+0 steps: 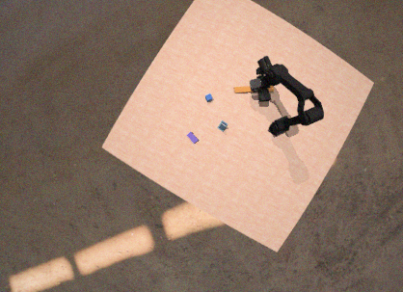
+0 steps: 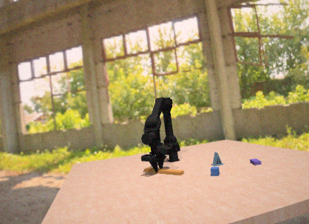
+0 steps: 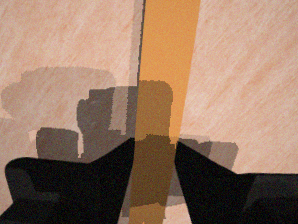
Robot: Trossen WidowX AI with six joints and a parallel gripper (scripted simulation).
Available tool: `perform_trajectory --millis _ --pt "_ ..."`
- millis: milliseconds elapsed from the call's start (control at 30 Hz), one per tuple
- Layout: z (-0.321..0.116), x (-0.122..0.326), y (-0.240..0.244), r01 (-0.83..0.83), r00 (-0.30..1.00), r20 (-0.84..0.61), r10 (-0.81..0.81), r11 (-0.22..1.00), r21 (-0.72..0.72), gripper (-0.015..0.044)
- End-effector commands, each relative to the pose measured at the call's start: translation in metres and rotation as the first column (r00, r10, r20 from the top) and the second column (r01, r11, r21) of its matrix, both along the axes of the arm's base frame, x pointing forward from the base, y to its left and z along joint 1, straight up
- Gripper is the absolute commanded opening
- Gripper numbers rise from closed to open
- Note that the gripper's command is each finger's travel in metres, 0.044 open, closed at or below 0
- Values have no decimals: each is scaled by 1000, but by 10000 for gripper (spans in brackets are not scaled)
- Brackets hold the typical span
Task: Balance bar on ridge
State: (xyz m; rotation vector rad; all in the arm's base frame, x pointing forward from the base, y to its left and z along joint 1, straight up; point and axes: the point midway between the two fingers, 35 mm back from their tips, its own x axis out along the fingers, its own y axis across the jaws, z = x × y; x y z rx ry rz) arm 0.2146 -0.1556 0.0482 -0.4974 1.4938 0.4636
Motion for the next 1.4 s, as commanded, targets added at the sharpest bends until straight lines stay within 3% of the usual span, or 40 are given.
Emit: perform_trajectory --millis 0,133,1367 --pt "0 0 0 0 1000 1 0 1000 -1 85" --pt "9 1 -1 0 1000 0 0 1000 -1 0" --pt "103 -1 -1 -2 1000 -4 2 1000 -3 0"
